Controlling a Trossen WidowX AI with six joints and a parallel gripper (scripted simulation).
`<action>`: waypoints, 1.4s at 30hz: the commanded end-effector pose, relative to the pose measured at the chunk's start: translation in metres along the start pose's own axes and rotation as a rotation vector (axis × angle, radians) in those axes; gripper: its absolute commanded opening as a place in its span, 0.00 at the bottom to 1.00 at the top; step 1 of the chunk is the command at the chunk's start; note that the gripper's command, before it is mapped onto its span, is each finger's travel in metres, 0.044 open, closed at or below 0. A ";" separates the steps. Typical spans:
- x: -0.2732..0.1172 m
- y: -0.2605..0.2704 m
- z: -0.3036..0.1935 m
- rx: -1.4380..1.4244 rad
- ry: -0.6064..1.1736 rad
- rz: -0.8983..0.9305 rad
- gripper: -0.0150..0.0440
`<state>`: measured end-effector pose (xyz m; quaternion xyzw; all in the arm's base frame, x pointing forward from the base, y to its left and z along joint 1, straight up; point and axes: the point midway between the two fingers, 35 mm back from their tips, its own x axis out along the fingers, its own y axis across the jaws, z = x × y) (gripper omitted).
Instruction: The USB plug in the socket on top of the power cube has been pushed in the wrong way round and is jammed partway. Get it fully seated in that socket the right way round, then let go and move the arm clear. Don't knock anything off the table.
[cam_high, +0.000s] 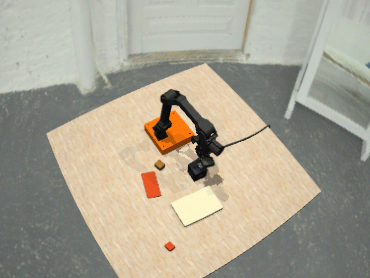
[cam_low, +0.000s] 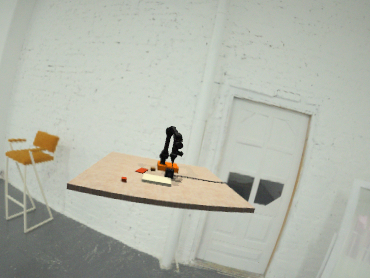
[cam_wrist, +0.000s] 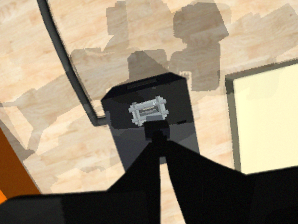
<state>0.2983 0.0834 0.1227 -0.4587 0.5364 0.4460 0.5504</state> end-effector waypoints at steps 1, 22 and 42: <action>0.000 0.000 0.000 0.118 0.001 0.001 0.25; 0.000 0.000 0.000 0.667 0.001 0.001 0.25; 0.000 0.000 0.000 1.191 0.001 0.000 0.25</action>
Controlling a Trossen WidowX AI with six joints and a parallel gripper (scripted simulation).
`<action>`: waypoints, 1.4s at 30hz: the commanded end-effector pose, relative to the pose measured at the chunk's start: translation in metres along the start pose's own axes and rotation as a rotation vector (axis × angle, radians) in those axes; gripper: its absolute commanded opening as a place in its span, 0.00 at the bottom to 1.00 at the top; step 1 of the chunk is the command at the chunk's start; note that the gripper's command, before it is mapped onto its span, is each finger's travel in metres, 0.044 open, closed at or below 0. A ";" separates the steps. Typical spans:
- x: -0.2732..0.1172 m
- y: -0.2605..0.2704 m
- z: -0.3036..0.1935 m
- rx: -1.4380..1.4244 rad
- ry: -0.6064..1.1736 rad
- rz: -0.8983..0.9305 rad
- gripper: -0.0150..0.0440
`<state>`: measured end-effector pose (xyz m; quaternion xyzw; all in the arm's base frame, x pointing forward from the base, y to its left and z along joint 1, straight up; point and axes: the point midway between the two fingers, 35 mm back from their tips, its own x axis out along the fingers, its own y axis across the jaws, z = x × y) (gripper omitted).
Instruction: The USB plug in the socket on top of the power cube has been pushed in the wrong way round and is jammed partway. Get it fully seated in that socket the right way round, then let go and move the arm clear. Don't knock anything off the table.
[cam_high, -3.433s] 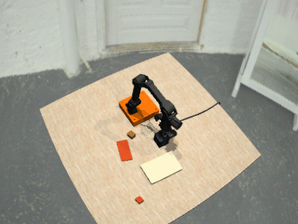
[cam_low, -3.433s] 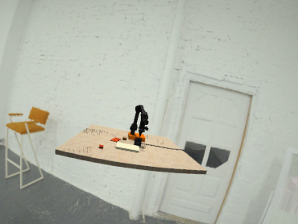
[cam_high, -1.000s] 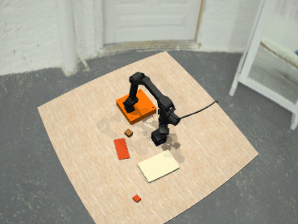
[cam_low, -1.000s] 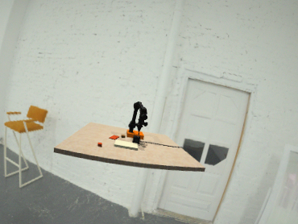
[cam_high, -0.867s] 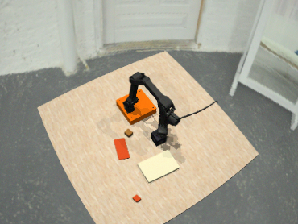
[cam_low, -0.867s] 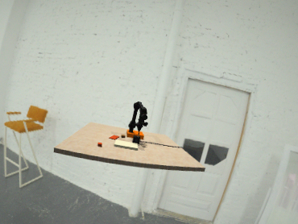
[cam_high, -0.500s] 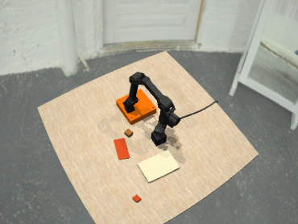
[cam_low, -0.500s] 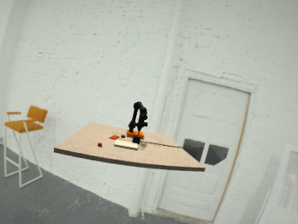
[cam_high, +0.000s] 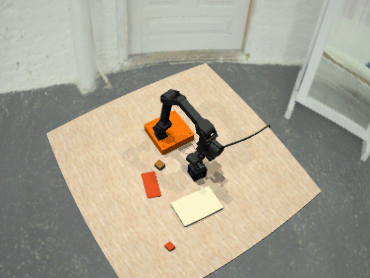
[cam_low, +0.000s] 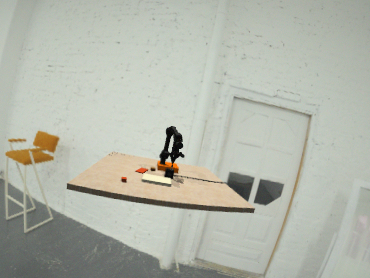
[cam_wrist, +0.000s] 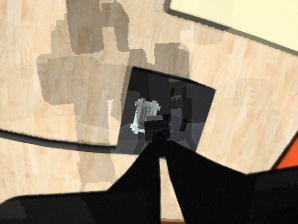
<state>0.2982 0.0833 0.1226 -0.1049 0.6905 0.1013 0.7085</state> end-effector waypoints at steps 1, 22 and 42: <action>0.000 0.000 0.000 0.121 0.001 0.000 0.25; 0.000 0.000 0.000 0.671 0.001 0.000 0.25; 0.000 0.000 0.000 1.195 0.001 -0.001 0.25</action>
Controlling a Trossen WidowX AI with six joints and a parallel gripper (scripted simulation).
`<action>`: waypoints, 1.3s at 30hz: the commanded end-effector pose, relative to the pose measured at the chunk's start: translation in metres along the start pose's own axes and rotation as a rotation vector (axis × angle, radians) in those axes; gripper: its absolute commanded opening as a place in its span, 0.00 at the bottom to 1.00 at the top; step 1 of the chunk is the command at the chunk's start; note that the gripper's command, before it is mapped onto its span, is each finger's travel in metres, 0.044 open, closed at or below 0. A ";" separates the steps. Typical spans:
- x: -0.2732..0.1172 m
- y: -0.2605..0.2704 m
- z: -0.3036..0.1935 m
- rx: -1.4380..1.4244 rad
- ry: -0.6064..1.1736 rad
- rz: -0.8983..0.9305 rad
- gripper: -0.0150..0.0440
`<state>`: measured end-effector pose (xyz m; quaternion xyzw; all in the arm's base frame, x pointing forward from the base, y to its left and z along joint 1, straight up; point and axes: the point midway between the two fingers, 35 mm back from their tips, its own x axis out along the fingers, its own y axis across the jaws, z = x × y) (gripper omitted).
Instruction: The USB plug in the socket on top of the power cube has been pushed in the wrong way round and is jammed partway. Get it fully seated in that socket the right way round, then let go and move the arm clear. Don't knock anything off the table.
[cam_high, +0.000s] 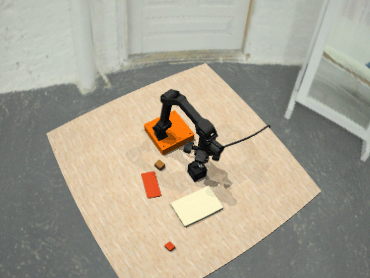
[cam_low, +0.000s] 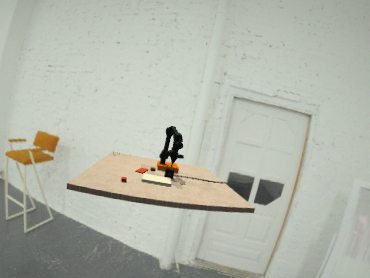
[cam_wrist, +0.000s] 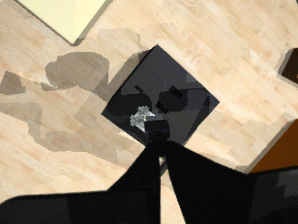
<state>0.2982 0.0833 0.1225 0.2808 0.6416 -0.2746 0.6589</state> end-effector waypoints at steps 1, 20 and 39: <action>0.000 0.000 0.000 0.121 0.000 -0.001 0.25; 0.000 0.000 0.000 0.618 0.000 -0.001 0.25; 0.000 0.000 0.000 0.728 0.000 0.001 0.25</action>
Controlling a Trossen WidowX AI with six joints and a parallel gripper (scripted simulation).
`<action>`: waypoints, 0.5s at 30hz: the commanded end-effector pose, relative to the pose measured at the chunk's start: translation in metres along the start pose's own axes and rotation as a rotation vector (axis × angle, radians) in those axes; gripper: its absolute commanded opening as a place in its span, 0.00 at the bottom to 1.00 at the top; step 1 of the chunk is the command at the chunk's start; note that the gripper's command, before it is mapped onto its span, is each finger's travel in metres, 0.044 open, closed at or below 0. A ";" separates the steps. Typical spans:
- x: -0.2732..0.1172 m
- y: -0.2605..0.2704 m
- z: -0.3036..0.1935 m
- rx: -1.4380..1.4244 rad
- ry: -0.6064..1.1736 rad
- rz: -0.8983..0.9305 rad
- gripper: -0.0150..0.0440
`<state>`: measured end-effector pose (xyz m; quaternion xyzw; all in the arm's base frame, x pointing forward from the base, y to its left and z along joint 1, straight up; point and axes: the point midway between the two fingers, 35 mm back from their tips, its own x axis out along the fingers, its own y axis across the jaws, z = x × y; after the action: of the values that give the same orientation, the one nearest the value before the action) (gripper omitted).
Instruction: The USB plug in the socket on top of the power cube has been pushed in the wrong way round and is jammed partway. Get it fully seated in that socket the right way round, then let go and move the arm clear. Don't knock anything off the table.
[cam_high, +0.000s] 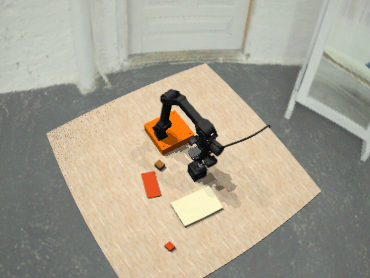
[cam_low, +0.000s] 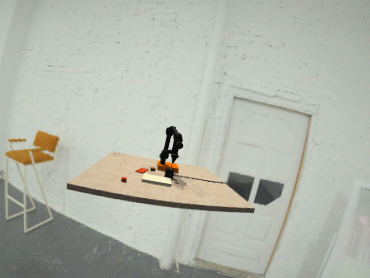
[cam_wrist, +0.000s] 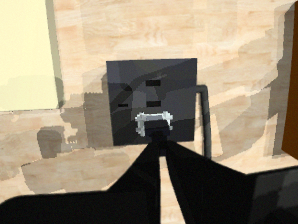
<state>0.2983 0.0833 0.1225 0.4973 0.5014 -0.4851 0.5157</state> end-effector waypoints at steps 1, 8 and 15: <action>0.000 0.000 0.000 0.000 0.001 0.000 0.25; 0.001 0.000 -0.001 0.002 0.005 0.000 0.25; 0.002 0.000 -0.001 0.005 0.009 0.000 0.25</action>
<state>0.2981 0.0837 0.1213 0.4982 0.5025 -0.4846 0.5142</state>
